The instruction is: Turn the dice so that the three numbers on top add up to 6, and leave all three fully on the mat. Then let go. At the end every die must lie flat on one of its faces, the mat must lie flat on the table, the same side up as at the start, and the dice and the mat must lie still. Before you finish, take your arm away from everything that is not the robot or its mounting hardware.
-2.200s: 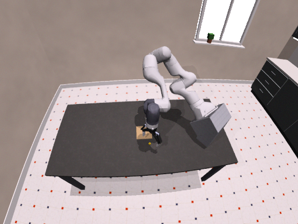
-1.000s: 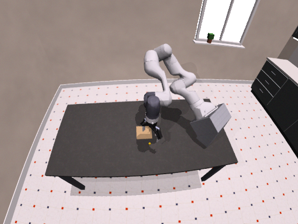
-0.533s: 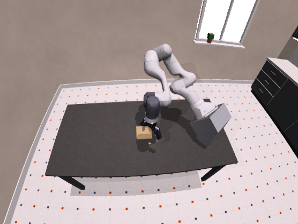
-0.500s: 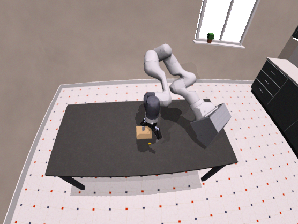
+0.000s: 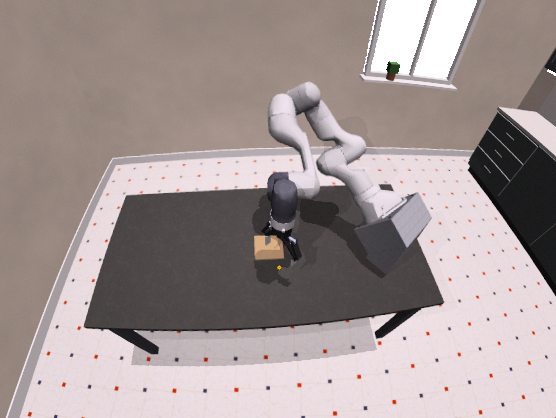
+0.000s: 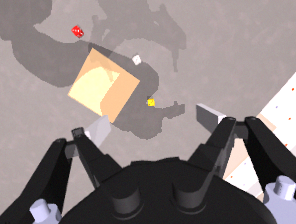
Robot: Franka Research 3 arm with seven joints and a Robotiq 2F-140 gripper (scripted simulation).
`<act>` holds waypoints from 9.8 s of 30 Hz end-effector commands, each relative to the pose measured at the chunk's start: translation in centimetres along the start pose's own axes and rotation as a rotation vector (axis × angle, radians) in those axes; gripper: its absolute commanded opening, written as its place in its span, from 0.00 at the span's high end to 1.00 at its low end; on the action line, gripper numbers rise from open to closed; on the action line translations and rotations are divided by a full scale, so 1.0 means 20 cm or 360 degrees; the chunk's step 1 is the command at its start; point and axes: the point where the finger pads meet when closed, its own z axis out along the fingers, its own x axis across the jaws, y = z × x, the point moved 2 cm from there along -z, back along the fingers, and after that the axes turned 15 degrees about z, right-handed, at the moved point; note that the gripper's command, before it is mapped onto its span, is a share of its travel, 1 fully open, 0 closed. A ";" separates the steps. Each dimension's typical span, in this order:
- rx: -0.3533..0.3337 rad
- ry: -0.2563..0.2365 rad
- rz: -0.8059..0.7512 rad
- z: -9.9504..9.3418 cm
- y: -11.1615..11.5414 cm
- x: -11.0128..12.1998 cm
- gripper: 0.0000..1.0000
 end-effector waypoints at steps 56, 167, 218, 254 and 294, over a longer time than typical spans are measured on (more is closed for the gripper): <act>-0.0002 -0.0006 -0.1426 0.12 0.00 0.02 0.00; 0.0000 -0.0002 -0.2489 0.34 -0.01 0.03 0.81; 0.0000 -0.0002 -0.2489 0.47 -0.01 0.03 0.81; 0.0000 -0.0002 -0.2489 0.47 0.00 0.03 0.81; 0.0000 -0.0002 -0.2489 0.48 0.00 0.03 0.81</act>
